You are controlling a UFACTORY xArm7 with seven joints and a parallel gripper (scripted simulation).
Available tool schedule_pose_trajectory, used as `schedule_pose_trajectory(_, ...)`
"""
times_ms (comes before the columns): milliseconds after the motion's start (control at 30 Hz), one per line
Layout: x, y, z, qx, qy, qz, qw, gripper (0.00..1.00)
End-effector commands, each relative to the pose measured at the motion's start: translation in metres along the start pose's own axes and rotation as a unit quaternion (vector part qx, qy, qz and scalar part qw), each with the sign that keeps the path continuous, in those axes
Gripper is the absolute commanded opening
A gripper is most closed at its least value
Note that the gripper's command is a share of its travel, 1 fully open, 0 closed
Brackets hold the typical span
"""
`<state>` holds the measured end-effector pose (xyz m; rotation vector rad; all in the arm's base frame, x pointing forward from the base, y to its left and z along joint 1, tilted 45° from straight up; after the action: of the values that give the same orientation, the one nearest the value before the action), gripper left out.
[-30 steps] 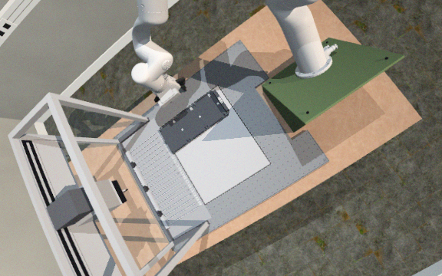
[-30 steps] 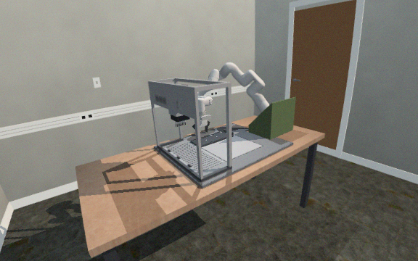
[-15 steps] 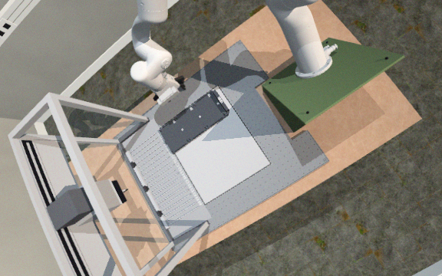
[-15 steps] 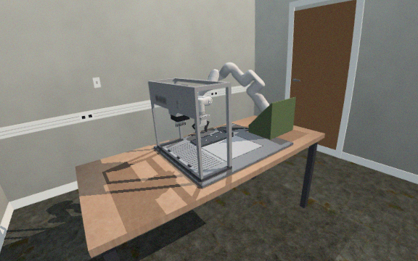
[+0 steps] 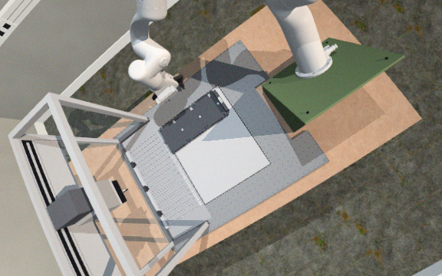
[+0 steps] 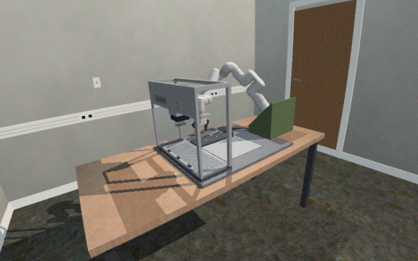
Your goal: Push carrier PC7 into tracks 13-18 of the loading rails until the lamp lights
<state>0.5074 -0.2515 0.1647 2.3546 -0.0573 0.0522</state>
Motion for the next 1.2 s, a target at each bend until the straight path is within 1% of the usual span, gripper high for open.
schedule_pose_trajectory(0, 0.002, 0.000, -0.008, 0.000, 0.002, 0.000, 1.000, 1.00)
schedule_pose_trajectory(1167, 0.002, 0.000, -0.060, 0.000, 0.003, 0.000, 1.000, 1.00)
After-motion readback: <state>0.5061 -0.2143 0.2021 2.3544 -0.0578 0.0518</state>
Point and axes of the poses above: the point where the finger pads meet when closed, its own z axis out along the fingers, its own x axis across the jaws, y = z × x, the point moved 3 cm from there along -z, back along the fingers, and after that the axes turned 4 degrees about z, right-handed, at the moved point
